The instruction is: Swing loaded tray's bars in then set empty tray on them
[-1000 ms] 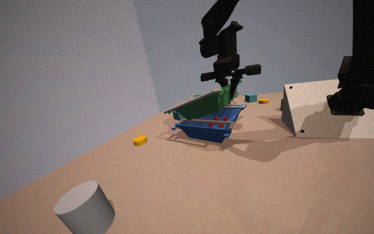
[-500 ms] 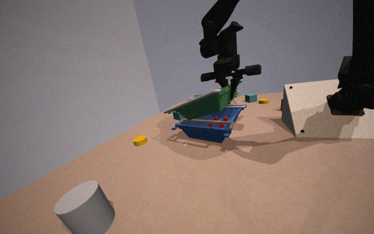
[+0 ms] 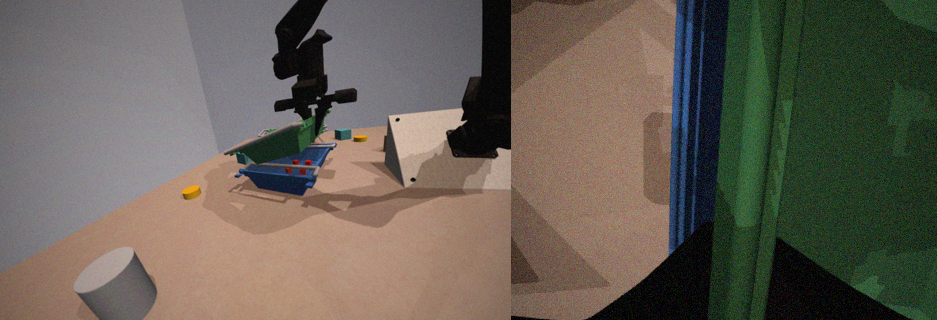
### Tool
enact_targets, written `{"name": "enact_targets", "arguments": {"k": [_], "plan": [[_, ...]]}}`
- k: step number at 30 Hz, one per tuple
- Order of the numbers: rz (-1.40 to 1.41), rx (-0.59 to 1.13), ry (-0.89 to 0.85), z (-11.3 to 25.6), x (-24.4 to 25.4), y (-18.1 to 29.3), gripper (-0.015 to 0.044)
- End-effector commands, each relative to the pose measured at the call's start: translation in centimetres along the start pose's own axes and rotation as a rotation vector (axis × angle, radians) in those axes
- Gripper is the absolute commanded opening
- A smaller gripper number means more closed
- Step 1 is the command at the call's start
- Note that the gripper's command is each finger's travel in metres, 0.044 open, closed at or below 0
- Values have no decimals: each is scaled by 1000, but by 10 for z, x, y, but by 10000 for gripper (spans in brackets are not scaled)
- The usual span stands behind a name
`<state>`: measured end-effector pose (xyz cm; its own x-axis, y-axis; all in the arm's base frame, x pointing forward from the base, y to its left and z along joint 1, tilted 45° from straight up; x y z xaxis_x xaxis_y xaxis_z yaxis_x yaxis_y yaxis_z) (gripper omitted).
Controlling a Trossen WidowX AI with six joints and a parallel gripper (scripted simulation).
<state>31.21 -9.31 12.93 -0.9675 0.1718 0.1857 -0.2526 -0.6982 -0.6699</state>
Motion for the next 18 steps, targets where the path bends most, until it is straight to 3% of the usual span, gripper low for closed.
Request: {"name": "enact_targets", "arguments": {"k": [1, 18], "plan": [[-1, -3, -20, -5, 1, -3, 0], [0, 0, -2, -1, 0, 0, 0]]}}
Point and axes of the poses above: the point midway between the two fingers, 35 mm back from their tips, its own z axis back along the fingers, its own x axis across the jaws, y = z × x, the point moved 9 cm from there along z, back along the fingers, and after that the axes turned 7 degrees about -z, right-handed, at the moved point
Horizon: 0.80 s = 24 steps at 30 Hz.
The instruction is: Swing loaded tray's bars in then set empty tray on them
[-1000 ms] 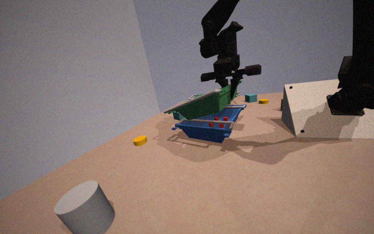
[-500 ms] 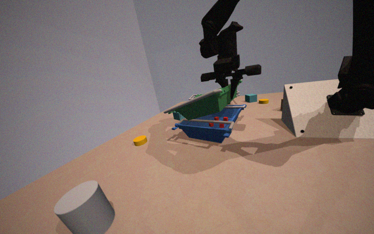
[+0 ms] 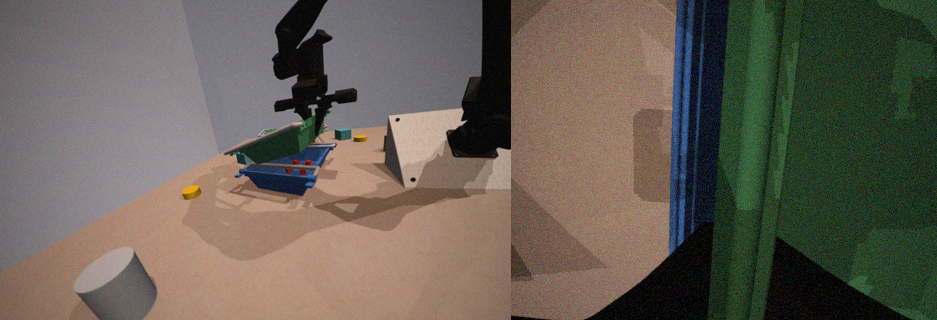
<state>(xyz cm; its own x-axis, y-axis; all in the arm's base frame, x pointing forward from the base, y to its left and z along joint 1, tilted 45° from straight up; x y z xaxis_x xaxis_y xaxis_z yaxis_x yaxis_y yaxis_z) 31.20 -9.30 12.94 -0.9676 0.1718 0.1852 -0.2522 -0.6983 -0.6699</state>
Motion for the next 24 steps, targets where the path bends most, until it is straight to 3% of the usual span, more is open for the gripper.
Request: {"name": "enact_targets", "arguments": {"k": [1, 24], "plan": [[0, -1, -4, -2, 1, -1, 0], [-1, -4, -21, -12, 5, -4, 0]]}}
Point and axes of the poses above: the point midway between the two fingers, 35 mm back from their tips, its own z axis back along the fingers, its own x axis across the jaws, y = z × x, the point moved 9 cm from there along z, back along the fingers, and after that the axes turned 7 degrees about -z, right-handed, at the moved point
